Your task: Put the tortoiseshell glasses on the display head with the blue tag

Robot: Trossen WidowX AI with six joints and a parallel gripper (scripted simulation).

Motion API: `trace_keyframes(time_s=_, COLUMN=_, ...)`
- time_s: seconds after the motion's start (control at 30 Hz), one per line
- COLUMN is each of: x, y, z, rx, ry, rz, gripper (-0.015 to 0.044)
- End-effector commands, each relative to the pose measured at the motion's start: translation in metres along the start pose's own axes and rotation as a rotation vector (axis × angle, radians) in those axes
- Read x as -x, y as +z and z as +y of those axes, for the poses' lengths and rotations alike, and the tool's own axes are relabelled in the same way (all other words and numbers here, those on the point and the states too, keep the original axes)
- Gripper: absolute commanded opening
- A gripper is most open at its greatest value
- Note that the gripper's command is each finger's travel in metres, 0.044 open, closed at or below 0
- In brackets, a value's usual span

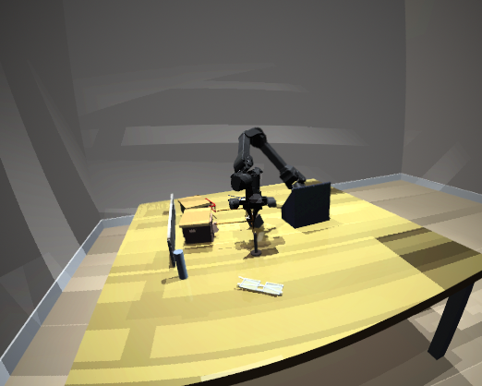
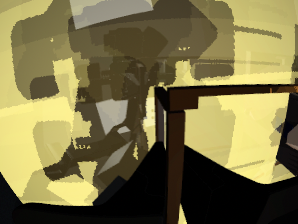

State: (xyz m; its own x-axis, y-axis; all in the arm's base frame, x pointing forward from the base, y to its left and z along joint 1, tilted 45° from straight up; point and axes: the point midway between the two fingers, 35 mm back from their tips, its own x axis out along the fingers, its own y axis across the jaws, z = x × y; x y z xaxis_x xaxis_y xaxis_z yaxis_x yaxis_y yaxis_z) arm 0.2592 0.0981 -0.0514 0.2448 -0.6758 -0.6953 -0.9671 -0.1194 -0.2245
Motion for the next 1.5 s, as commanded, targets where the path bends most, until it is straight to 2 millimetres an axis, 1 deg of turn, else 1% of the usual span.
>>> trace_keyframes(time_s=0.0, x=-0.005, y=-0.002, z=-0.006, rx=-0.002, ry=0.019, rz=0.006, gripper=0.0)
trace_keyframes(time_s=0.6, x=-0.007, y=-0.002, z=-0.035, rx=-0.004, ry=0.028, rz=-0.012, gripper=0.0)
trace_keyframes(time_s=1.0, x=-0.008, y=-0.003, z=-0.049, rx=-0.005, ry=-0.006, rz=-0.013, gripper=0.0)
trace_keyframes(time_s=1.47, x=-0.008, y=-0.003, z=-0.065, rx=-0.005, ry=0.016, rz=-0.002, gripper=0.0)
